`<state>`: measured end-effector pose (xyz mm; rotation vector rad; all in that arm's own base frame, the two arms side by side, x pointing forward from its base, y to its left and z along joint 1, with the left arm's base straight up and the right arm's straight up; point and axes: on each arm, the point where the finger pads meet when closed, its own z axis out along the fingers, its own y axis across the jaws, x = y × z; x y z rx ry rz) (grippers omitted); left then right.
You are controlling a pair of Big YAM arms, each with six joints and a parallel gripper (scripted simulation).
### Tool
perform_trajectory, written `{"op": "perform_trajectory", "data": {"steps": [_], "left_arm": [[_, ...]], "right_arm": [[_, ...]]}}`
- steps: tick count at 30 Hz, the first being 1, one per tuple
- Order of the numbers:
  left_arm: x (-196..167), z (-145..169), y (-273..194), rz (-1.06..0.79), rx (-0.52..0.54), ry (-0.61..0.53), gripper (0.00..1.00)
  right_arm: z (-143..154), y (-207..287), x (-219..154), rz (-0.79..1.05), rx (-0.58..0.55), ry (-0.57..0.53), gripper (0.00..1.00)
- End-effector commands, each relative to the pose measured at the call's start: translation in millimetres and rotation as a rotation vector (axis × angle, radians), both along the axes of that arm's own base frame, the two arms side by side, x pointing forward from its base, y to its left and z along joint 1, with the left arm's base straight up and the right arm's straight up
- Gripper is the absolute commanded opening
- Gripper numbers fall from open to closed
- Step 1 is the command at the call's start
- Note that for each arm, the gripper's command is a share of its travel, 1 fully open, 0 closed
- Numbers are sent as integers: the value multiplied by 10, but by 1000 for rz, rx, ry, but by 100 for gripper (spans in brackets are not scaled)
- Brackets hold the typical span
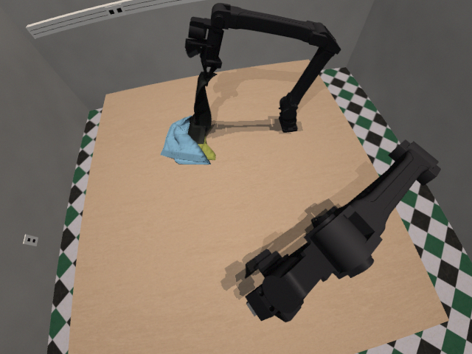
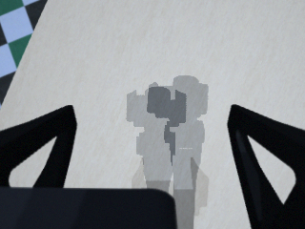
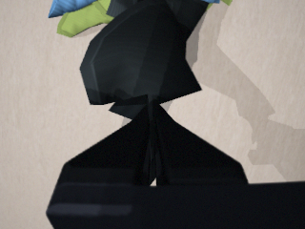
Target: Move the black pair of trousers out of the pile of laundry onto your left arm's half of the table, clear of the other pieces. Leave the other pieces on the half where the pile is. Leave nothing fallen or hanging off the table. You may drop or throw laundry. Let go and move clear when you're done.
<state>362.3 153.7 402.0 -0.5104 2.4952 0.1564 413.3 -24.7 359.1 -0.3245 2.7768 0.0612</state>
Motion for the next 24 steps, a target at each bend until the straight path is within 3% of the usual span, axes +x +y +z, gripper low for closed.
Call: {"op": "perform_trajectory", "data": {"steps": [1, 6, 9, 24], "left_arm": [[67, 40, -17, -21, 11, -17, 92], [67, 40, -17, -21, 11, -17, 92], [67, 40, -17, -21, 11, -17, 92], [67, 40, -17, -21, 11, -17, 92]], "right_arm": [[481, 104, 85, 1, -1, -99, 0], [262, 212, 131, -13, 9, -56, 0], [433, 330, 223, -27, 14, -100, 0], [395, 944, 293, -29, 26, -90, 0]]}}
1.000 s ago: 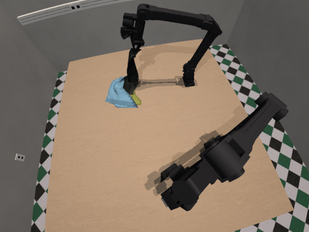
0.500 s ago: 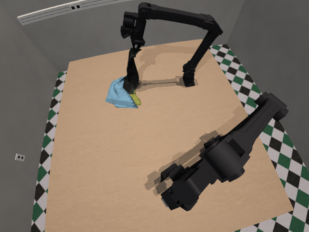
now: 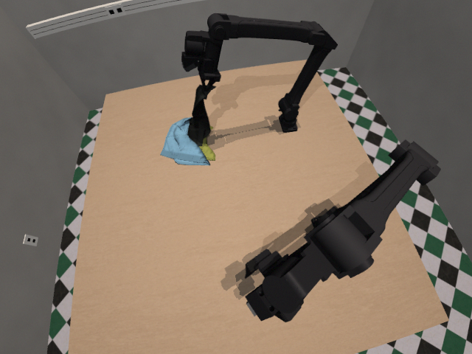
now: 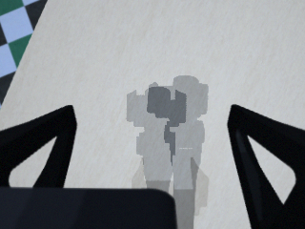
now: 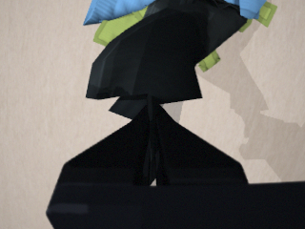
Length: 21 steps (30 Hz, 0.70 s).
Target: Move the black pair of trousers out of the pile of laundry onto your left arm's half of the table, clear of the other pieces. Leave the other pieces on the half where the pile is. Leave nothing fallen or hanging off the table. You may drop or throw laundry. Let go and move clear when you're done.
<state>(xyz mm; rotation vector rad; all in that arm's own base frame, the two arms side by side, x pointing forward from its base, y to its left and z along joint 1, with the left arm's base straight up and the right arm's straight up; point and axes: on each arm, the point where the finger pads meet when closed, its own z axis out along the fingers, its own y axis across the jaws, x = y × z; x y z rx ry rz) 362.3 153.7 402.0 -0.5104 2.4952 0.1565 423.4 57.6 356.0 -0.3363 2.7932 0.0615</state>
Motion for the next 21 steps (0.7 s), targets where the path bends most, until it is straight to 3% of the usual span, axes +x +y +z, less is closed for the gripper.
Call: {"op": "perform_trajectory", "data": {"steps": [1, 21], "left_arm": [[67, 40, -17, -21, 11, -18, 92], [67, 40, -17, -21, 11, -18, 92]], "right_arm": [[424, 155, 190, -35, 29, -107, 0], [422, 984, 70, -33, 41, -101, 0]]}}
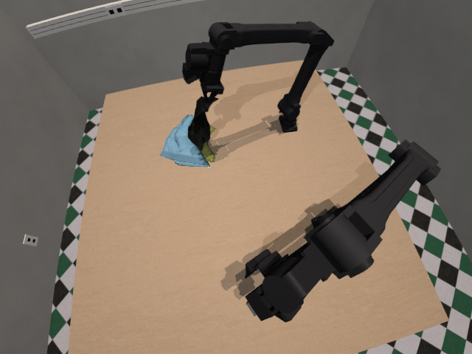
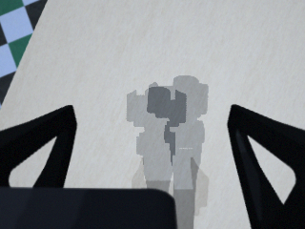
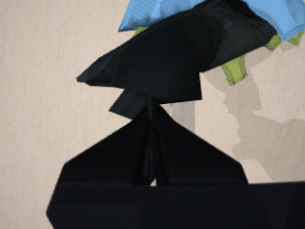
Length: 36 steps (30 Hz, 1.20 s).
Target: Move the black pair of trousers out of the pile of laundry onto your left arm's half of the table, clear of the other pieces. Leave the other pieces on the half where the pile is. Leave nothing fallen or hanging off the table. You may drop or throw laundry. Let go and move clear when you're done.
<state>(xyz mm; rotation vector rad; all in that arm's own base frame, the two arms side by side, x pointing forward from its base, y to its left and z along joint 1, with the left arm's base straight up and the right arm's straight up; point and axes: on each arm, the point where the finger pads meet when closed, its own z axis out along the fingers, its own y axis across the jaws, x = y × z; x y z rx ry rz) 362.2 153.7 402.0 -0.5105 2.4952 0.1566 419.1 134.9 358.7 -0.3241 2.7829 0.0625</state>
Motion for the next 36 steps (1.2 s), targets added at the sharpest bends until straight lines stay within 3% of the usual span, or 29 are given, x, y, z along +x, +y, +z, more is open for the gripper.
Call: {"op": "perform_trajectory", "data": {"steps": [1, 11, 12, 14, 36], "left_arm": [[67, 40, -17, -21, 11, -18, 92], [67, 40, -17, -21, 11, -18, 92], [67, 40, -17, -21, 11, -18, 92], [67, 40, -17, -21, 11, -18, 92], [67, 40, -17, -21, 11, -18, 92]], "right_arm": [[402, 261, 117, -26, 41, -96, 0], [424, 300, 140, -36, 36, -111, 0], [261, 362, 31, 1, 17, -62, 0], [380, 471, 50, 5, 34, -79, 0], [414, 1274, 107, -22, 42, -67, 0]]}}
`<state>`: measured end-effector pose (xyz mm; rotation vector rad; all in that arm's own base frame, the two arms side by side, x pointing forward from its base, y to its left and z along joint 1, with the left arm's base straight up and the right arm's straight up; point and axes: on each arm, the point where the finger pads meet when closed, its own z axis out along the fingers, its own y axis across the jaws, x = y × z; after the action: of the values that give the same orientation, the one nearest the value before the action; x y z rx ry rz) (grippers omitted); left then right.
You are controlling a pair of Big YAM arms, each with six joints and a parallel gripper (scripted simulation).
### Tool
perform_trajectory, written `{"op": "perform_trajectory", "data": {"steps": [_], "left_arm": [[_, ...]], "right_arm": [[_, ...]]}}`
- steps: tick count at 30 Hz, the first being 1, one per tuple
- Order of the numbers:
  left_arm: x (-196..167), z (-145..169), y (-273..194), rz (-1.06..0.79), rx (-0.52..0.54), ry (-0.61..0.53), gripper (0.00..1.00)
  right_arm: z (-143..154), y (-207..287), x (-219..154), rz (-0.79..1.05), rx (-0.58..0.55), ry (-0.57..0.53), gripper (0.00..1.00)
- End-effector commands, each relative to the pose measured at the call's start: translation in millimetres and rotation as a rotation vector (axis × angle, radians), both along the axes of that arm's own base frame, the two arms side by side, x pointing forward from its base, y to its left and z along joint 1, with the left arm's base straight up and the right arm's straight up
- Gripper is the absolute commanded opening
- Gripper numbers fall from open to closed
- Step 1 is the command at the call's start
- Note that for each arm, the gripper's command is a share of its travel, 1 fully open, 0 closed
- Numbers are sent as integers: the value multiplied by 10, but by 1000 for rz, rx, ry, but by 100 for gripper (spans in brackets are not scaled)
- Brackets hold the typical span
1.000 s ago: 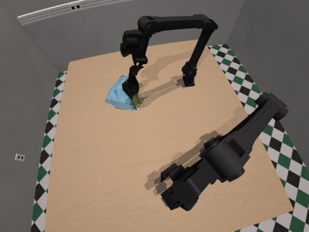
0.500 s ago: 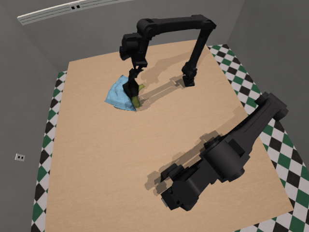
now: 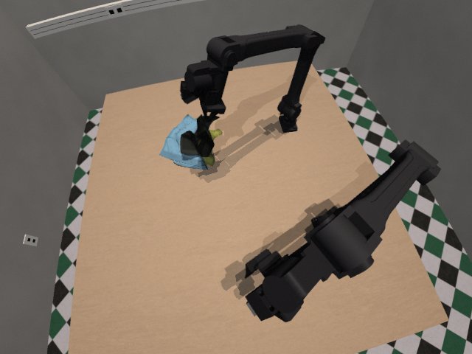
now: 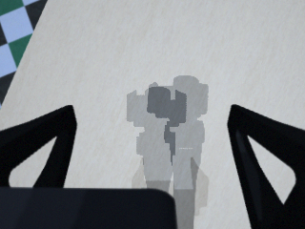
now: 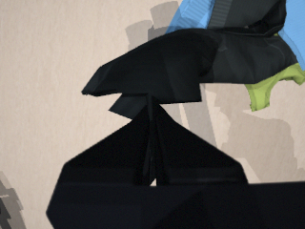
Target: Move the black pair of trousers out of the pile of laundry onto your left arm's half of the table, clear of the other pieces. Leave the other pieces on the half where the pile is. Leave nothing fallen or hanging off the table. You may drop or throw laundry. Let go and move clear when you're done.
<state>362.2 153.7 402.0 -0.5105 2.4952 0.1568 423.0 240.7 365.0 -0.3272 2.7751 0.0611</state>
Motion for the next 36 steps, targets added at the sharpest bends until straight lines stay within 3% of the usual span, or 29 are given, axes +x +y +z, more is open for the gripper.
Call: {"op": "perform_trajectory", "data": {"steps": [1, 23, 31, 32, 34, 36], "left_arm": [[67, 40, -17, -22, 11, -18, 92], [67, 40, -17, -22, 11, -18, 92], [67, 40, -17, -22, 11, -18, 92], [67, 40, -17, -22, 11, -18, 92], [67, 40, -17, -22, 11, -18, 92], [67, 40, -17, -22, 11, -18, 92]], "right_arm": [[347, 262, 65, -25, 42, -58, 0], [302, 1143, -41, -28, 50, -55, 0], [356, 1019, 81, -58, 49, -67, 0], [147, 1230, -46, 25, 10, -41, 0], [-171, 1175, -12, 15, -8, -1, 0], [-249, 1245, -48, 29, -10, 7, 0]]}}
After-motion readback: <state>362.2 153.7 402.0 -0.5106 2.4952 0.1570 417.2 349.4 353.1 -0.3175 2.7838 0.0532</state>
